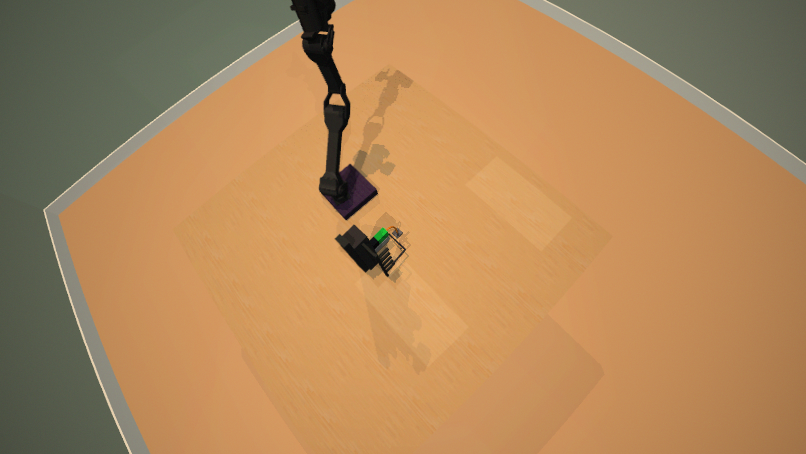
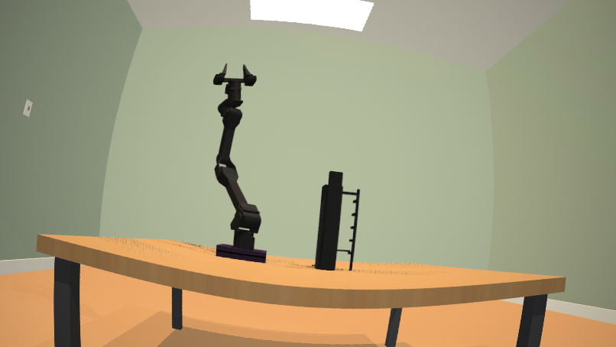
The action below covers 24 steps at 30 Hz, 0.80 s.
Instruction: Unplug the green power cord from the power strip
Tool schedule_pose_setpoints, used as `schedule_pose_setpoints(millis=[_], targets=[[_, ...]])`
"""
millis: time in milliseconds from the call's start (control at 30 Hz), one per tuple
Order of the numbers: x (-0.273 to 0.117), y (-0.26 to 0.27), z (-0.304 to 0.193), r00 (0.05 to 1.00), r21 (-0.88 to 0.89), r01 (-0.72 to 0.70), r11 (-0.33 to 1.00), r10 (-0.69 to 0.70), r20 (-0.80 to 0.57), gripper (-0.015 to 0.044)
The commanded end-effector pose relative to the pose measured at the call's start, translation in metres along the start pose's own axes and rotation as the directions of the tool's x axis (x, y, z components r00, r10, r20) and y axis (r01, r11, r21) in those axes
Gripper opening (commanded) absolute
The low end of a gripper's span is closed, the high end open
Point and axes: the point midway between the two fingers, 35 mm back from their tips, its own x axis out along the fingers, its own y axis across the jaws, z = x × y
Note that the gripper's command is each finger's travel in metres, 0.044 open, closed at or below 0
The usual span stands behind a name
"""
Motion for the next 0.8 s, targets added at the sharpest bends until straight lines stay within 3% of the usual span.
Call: schedule_pose_setpoints(millis=[0, 100, 267, 500, 767], targets=[[0.0, 0.0, -0.001, 1.0, 0.0, -0.001, 1.0, 0.001, -0.004, 0.0374], [0.002, 0.002, -0.023, 0.998, -0.005, -0.015, 1.0, 0.015, -0.056, 0.0295], [0.002, 0.014, -0.103, 0.966, -0.011, -0.087, 0.996, 0.082, -0.246, 0.0164], [-0.02, 0.048, -0.206, 0.855, 0.019, -0.23, 0.973, 0.211, -0.475, 0.016], [-0.078, 0.111, -0.307, 0.621, 0.129, -0.443, 0.887, 0.408, -0.67, 0.016]])
